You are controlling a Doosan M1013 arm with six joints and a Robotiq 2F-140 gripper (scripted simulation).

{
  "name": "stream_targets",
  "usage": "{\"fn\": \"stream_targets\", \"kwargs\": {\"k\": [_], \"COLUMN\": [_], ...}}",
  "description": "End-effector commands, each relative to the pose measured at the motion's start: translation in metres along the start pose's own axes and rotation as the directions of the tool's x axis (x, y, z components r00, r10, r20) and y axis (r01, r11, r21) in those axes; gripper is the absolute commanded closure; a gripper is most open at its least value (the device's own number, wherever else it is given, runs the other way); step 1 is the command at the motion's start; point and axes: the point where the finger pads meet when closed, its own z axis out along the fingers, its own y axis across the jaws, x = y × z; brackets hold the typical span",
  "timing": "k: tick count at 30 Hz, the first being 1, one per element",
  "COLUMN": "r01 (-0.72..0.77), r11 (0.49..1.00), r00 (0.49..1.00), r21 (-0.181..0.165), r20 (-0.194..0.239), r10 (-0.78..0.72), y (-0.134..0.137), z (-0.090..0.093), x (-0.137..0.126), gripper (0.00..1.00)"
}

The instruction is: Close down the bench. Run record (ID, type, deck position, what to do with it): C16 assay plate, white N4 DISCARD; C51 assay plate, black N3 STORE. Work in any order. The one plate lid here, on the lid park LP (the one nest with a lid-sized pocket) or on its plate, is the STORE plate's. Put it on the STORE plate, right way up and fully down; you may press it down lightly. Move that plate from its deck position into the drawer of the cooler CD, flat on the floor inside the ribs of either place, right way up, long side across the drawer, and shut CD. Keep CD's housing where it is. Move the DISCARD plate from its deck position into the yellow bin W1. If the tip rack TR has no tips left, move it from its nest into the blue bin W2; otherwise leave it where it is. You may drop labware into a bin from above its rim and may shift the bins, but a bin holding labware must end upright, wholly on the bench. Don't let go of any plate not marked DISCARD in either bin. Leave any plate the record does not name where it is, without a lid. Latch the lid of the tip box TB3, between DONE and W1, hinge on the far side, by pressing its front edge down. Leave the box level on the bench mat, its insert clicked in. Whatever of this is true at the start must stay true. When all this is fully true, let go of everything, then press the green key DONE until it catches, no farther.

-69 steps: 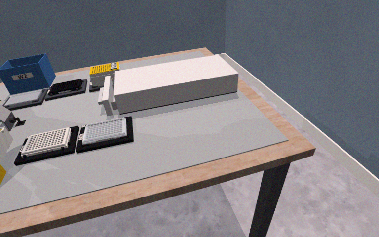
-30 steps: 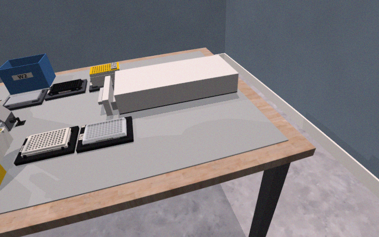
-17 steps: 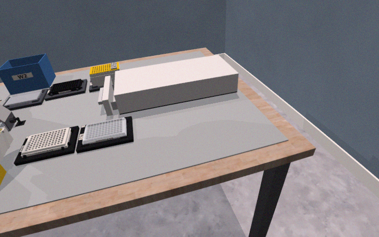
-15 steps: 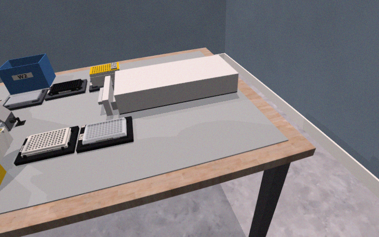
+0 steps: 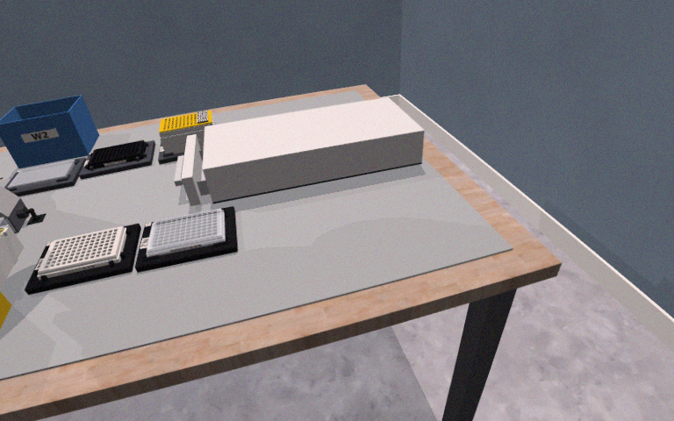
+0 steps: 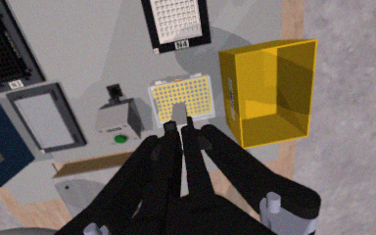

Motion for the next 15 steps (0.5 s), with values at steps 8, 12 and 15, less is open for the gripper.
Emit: {"fn": "stream_targets", "kwargs": {"k": [8,12,15], "r01": [0.0,0.0,0.0], "r11": [1.0,1.0,1.0], "r00": [1.0,1.0,1.0], "r21": [0.0,0.0,0.0], "r20": [0.0,0.0,0.0], "r10": [0.0,0.0,0.0], "y": [0.0,0.0,0.0], "z": [0.018,0.027,0.036], "x": [-0.016,-0.023,-0.031], "gripper": [1.0,1.0,1.0]}}
